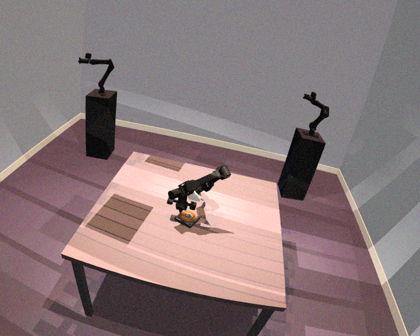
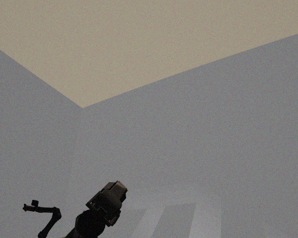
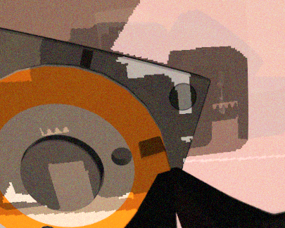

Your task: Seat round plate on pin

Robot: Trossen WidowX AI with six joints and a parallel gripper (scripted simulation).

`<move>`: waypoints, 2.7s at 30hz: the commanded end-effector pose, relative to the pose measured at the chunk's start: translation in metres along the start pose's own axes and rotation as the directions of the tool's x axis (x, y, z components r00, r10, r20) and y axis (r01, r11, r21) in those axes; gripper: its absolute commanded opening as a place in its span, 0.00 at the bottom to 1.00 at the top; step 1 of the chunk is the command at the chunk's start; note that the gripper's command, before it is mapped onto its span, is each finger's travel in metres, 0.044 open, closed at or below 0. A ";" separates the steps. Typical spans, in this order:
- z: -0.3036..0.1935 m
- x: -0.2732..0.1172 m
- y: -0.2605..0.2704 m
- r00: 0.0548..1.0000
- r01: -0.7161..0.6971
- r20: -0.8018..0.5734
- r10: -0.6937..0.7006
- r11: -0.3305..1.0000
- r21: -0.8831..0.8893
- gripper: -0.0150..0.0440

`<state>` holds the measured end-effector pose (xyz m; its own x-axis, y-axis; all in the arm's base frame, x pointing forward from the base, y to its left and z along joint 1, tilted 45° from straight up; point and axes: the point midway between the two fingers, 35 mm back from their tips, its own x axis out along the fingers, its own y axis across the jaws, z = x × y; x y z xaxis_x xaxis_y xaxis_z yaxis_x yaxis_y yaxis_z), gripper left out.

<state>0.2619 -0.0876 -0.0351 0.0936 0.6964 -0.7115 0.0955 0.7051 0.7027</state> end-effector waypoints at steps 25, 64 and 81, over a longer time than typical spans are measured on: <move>0.030 -0.003 0.009 1.000 -0.001 0.009 0.001 1.000 -0.012 0.25; 0.050 -0.001 0.029 1.000 -0.003 0.010 0.003 1.000 -0.012 0.25; 0.050 -0.041 0.026 1.000 -0.004 0.018 0.004 1.000 -0.006 0.25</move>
<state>0.3099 -0.1070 0.0140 0.1168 0.6940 -0.7104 0.0876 0.7053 0.7034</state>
